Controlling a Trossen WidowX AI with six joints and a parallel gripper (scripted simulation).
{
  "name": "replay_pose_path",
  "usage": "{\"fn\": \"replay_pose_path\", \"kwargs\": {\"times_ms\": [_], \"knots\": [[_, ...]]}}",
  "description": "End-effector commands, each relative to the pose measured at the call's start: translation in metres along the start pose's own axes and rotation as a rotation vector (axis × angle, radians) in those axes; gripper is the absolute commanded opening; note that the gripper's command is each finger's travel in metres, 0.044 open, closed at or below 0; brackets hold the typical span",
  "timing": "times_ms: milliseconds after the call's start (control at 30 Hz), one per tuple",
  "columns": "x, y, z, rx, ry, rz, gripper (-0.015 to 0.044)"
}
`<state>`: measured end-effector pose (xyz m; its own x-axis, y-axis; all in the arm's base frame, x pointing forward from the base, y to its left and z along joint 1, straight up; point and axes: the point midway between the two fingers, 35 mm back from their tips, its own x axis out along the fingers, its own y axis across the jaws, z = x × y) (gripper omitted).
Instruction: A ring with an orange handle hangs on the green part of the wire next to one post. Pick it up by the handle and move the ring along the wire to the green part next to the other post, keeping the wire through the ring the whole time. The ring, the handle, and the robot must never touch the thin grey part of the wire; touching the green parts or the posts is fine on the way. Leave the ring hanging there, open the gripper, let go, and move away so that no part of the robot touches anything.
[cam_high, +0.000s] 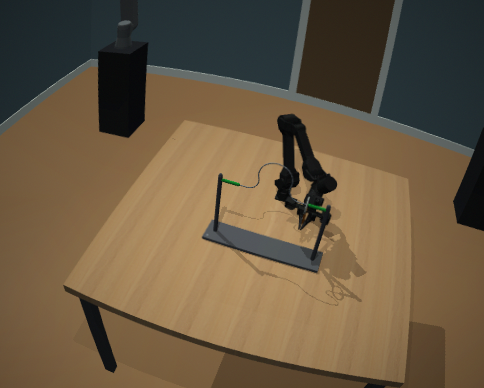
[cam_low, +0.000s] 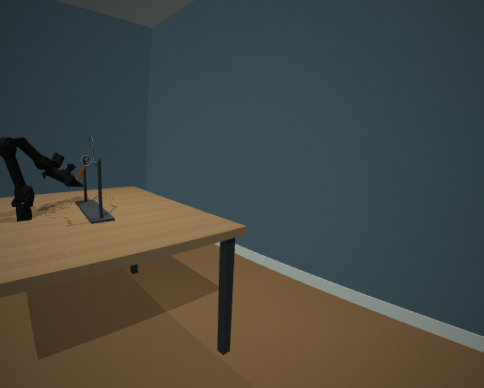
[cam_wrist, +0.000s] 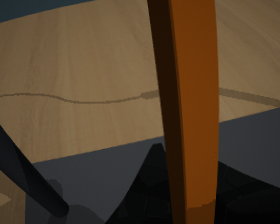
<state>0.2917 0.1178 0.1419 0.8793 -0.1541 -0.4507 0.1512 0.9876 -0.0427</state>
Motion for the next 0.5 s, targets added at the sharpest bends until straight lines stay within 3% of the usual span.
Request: {"fn": "replay_pose_path", "kwargs": {"times_ms": [0, 467], "knots": [[-0.001, 0.005, 0.003, 0.011, -0.007, -0.002, -0.015], [-0.002, 0.019, 0.003, 0.012, -0.009, -0.002, -0.015]]}}
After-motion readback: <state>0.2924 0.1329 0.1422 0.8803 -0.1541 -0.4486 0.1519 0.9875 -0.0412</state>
